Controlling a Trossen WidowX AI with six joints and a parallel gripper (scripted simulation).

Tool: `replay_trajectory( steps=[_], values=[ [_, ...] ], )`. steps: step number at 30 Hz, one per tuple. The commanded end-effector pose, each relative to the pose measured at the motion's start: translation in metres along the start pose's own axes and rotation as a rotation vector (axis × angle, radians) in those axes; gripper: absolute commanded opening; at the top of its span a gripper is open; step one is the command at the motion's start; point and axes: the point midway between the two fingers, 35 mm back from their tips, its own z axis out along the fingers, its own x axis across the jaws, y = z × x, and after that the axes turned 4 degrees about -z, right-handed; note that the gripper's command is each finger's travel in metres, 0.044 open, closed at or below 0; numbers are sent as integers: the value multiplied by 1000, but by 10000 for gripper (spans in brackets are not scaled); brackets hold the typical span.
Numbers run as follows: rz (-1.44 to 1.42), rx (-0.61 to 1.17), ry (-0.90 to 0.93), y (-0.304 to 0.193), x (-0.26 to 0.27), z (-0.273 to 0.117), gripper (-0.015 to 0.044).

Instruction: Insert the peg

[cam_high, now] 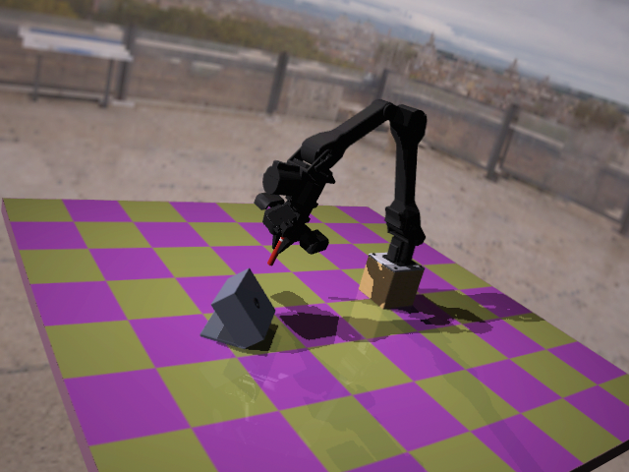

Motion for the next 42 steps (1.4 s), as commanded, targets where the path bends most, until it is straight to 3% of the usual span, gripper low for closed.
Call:
replay_trajectory(
  steps=[1,42],
  values=[
    [-32,-5,-19,5,2,-2,0],
    [-336,-38,-186,43,41,-20,0]
  ],
)
